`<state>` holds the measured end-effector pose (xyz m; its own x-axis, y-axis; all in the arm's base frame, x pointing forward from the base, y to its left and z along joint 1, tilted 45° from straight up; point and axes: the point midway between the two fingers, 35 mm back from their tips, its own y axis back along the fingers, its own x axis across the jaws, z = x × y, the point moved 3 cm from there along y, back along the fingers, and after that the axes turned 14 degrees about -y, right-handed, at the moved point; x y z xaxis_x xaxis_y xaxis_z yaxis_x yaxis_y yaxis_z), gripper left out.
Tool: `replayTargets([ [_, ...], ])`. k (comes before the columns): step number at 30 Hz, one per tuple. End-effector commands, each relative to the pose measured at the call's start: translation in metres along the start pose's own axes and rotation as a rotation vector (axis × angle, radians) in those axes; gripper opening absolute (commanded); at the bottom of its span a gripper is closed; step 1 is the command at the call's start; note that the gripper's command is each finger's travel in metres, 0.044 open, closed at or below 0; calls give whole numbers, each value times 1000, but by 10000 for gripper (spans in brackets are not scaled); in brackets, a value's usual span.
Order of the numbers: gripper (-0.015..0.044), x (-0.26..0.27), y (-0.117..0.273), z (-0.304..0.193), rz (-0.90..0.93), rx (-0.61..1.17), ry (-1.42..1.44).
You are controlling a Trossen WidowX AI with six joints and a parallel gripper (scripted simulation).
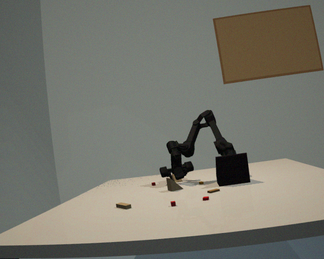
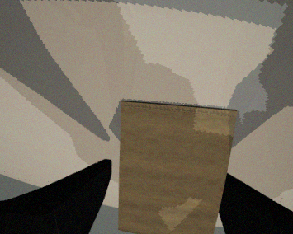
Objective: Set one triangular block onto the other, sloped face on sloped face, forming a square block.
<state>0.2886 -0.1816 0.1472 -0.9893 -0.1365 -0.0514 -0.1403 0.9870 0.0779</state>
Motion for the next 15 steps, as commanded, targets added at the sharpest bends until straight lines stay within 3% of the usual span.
replayTargets([
  [1, 243, 0, 0, 0, 1, 0, 0],
  [10, 183, 0, 0, 0, 1, 0, 0],
  [15, 52, -1, 2, -1, 2, -2, 0],
])
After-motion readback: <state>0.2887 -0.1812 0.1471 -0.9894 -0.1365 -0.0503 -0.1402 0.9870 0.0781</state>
